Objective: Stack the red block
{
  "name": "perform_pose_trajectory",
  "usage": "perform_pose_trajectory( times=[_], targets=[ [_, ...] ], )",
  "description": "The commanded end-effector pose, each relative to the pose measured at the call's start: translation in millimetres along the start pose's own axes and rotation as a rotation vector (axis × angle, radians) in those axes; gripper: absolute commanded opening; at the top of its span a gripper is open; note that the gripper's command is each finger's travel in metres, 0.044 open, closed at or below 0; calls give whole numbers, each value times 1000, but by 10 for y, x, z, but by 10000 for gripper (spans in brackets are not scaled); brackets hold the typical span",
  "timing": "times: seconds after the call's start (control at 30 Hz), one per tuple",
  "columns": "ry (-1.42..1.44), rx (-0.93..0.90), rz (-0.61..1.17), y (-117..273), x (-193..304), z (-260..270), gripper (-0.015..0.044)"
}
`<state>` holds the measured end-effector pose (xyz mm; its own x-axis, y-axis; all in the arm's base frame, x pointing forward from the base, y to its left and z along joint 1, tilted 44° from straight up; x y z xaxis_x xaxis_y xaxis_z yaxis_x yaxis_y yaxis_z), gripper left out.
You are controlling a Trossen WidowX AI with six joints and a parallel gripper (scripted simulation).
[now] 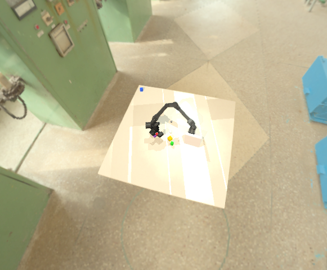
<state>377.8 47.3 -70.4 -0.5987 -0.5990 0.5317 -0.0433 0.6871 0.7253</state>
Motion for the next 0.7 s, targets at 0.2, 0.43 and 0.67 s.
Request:
perform_pose_trajectory(
  times=[0.2, 0.43, 0.67],
  targets=[
    [13, -1, 11, -51, 9, 27, 440],
    [13, -1, 11, -35, 9, 27, 440],
    [13, -1, 11, -35, 9, 27, 256]
  ],
)
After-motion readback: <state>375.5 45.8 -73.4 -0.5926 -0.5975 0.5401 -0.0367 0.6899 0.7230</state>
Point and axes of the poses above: the point midway between the two fingers, 35 mm back from their tips, its own y axis back along the fingers, its own z axis across the jaws, x = y × z, the point moved 3 cm from there along y, back along the fingers, and after that the axes turned 8 degrees about -y, right-handed, at the moved point
